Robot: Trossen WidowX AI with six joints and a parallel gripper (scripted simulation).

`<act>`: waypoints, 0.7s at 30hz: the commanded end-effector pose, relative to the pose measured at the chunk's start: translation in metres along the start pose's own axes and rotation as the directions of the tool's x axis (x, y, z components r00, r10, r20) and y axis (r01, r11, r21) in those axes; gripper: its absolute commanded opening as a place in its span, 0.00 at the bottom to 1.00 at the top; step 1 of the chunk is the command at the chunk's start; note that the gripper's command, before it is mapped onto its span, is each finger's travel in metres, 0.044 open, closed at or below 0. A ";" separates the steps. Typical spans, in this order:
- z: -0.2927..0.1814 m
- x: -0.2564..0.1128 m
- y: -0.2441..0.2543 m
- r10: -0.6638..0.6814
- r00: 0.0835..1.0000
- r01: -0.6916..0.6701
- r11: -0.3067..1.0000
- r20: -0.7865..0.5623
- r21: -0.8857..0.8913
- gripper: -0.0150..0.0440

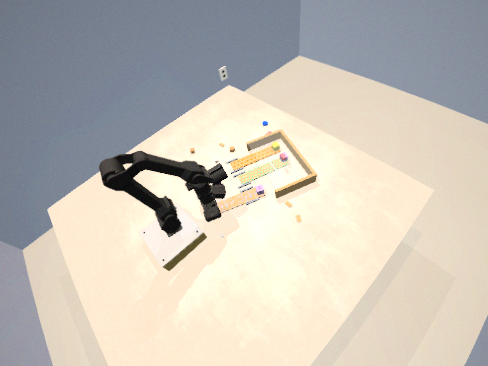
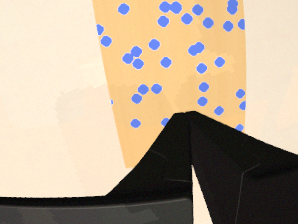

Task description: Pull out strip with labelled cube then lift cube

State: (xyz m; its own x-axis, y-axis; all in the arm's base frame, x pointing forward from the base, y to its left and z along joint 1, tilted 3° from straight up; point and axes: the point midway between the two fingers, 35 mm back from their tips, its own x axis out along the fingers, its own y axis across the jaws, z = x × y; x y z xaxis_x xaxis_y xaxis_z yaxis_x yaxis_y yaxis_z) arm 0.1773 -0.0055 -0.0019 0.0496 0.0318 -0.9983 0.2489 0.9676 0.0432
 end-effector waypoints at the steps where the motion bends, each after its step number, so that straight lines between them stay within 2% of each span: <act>1: 0.007 -0.032 0.001 -0.001 1.000 0.001 1.000 0.004 0.003 0.25; 5: 0.007 -0.034 0.001 -0.002 1.000 0.002 1.000 0.002 0.003 0.25; 11: 0.032 -0.034 0.001 -0.002 1.000 0.002 0.994 0.004 0.110 0.52; 21: 0.066 -0.037 0.000 -0.002 1.000 0.001 0.994 0.007 0.113 0.97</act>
State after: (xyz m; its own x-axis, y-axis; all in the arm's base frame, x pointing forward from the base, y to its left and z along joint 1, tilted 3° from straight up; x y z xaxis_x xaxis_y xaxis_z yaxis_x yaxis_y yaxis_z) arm 0.2286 -0.0197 0.0361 0.0515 0.0295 -0.9982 0.3567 0.9331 0.0460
